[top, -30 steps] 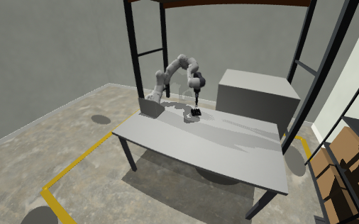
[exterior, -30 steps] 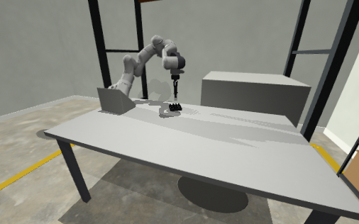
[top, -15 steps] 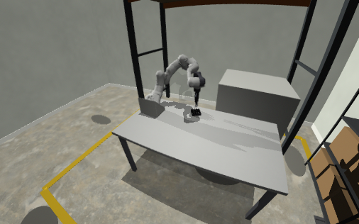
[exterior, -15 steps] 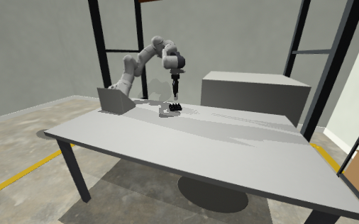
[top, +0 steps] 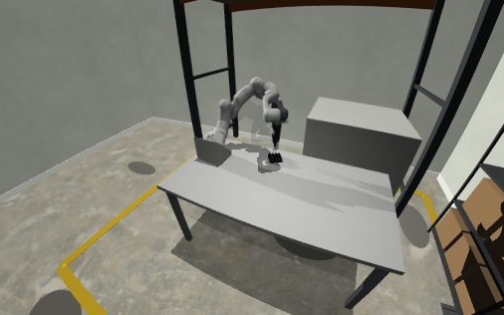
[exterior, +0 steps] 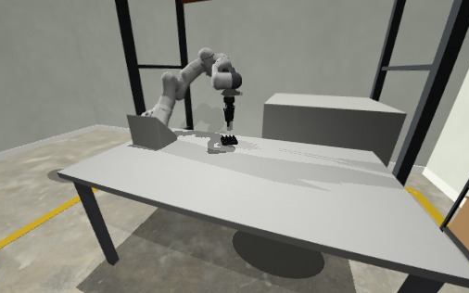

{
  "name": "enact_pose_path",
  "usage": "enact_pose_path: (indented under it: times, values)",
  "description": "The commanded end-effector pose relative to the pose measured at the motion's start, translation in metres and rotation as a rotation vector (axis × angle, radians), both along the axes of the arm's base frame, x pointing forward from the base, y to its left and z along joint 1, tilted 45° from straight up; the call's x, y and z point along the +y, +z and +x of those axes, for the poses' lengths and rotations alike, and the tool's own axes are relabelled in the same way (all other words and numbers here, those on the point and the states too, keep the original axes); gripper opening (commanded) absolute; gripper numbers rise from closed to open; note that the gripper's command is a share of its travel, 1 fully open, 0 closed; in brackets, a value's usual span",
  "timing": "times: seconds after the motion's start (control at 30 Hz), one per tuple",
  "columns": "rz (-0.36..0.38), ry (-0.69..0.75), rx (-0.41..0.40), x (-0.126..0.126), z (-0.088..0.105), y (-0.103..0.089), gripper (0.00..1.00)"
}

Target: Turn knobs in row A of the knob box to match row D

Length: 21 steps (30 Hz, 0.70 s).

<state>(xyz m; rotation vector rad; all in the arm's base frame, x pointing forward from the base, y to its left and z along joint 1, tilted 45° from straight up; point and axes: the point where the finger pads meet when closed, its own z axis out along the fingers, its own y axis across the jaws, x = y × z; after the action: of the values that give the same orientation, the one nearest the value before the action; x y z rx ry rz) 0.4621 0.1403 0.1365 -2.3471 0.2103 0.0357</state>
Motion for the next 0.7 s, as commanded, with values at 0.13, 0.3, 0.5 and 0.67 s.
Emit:
enact_pose_path:
  times: [0.13, 0.3, 0.5, 0.67]
  values:
    - [0.008, -0.146, 0.159, -0.0002, -0.0006, 0.0023, 0.12]
    - [0.01, -0.195, 0.208, -0.001, -0.0006, 0.003, 0.12]
    - [0.013, -0.258, 0.271, -0.002, -0.0007, 0.004, 0.12]
    - [0.016, -0.311, 0.323, -0.0028, -0.0007, 0.0048, 0.12]
